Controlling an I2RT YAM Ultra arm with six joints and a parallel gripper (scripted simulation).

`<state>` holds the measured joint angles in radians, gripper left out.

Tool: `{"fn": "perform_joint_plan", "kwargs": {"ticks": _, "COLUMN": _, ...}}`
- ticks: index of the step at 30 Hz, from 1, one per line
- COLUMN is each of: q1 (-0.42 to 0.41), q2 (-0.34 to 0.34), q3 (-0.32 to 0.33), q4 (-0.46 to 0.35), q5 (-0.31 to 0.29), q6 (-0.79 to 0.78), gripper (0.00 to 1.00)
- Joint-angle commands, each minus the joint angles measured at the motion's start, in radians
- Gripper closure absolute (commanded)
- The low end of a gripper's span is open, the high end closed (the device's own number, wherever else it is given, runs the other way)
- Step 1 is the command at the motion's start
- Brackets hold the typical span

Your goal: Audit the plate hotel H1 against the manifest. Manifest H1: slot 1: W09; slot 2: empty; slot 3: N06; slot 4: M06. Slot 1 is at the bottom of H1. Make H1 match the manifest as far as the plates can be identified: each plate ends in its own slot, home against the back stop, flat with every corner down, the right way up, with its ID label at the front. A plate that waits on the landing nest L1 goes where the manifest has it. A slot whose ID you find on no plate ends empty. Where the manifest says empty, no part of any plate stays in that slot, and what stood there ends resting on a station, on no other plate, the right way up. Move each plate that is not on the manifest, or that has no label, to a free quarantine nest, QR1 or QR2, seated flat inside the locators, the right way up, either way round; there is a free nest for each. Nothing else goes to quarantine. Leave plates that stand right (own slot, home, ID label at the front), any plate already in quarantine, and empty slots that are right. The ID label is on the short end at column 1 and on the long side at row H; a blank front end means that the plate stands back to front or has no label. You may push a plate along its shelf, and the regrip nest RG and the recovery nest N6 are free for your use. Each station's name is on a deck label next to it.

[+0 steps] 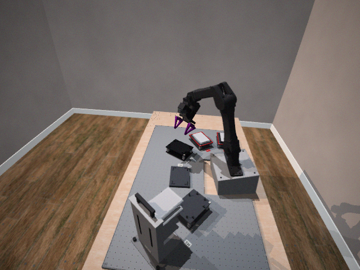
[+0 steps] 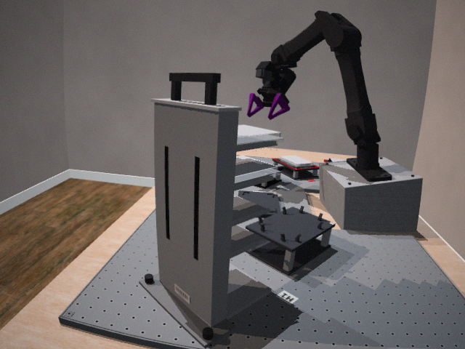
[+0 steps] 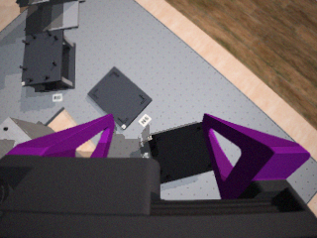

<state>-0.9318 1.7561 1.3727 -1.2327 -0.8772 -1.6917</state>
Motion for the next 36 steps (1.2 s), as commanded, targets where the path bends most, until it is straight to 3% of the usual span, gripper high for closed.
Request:
{"fn": "perform_joint_plan", "kwargs": {"ticks": 1, "q1": -0.002, "q2": 0.009, "q3": 0.033, "q4": -0.06, "q5": -0.028, "q6": -0.127, "gripper": 0.0}}
{"fn": "perform_joint_plan", "kwargs": {"ticks": 6, "q1": 0.013, "q2": -0.01, "q3": 0.01, "q4": -0.044, "q5": -0.03, "q6": -0.115, "gripper": 0.0}}
{"fn": "perform_joint_plan", "kwargs": {"ticks": 21, "q1": 0.136, "q2": -0.18, "q3": -0.172, "q4": 0.126, "q5": -0.03, "q6": 0.084, "gripper": 0.0}}
{"fn": "perform_joint_plan", "kwargs": {"ticks": 36, "q1": 0.269, "q2": -0.319, "q3": -0.305, "q4": 0.284, "q5": -0.009, "q6": 0.293, "gripper": 0.0}}
